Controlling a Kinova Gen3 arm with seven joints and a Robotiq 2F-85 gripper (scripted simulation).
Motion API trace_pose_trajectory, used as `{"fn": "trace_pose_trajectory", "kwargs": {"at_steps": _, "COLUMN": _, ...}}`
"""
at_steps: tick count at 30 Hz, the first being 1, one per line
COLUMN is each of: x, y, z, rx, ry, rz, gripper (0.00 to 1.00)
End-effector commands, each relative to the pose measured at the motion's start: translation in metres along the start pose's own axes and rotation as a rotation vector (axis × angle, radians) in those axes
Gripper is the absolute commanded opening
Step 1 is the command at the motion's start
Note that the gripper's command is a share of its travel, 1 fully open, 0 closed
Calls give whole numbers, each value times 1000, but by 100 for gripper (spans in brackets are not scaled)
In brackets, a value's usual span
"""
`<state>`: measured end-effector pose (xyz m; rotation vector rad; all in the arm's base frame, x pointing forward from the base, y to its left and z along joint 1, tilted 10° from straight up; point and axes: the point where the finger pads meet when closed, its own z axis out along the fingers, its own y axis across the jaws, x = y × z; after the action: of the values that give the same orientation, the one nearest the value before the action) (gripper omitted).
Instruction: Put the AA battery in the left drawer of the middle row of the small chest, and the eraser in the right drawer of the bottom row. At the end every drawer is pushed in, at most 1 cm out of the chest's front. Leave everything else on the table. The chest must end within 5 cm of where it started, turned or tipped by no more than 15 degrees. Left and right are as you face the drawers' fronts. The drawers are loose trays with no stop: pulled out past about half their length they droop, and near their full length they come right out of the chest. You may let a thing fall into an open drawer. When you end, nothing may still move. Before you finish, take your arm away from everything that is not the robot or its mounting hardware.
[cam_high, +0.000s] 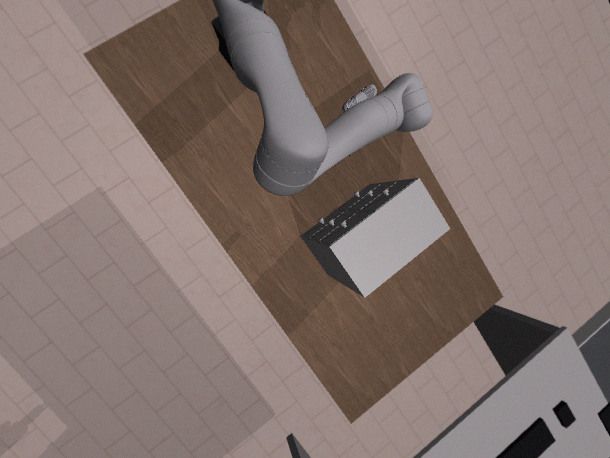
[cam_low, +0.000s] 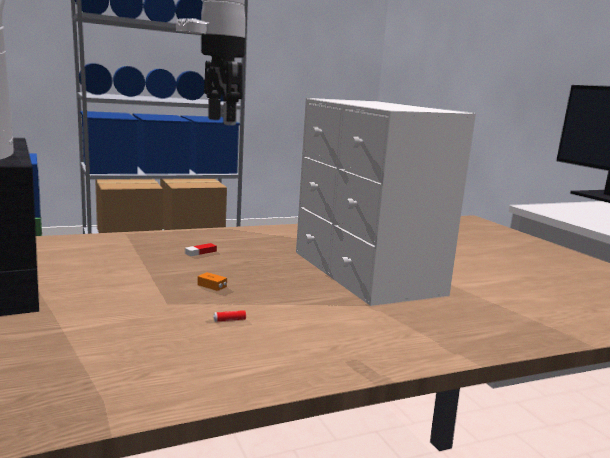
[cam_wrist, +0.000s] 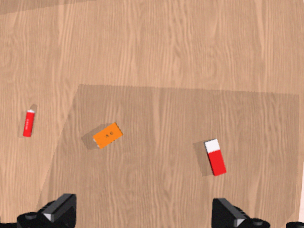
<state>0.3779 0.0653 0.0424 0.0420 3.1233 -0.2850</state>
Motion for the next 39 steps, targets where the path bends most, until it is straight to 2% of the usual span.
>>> {"fn": "trace_pose_trajectory", "kwargs": {"at_steps": 1, "x": 0, "y": 0, "z": 0, "rx": -1, "ry": 0, "rz": -1, "gripper": 100}}
{"fn": "trace_pose_trajectory", "kwargs": {"at_steps": 20, "x": -1, "y": 0, "z": 1, "rx": 0, "ry": -11, "rz": 0, "gripper": 100}}
{"fn": "trace_pose_trajectory", "kwargs": {"at_steps": 39, "x": -7, "y": 0, "z": 9, "rx": 0, "ry": -77, "rz": 0, "gripper": 100}}
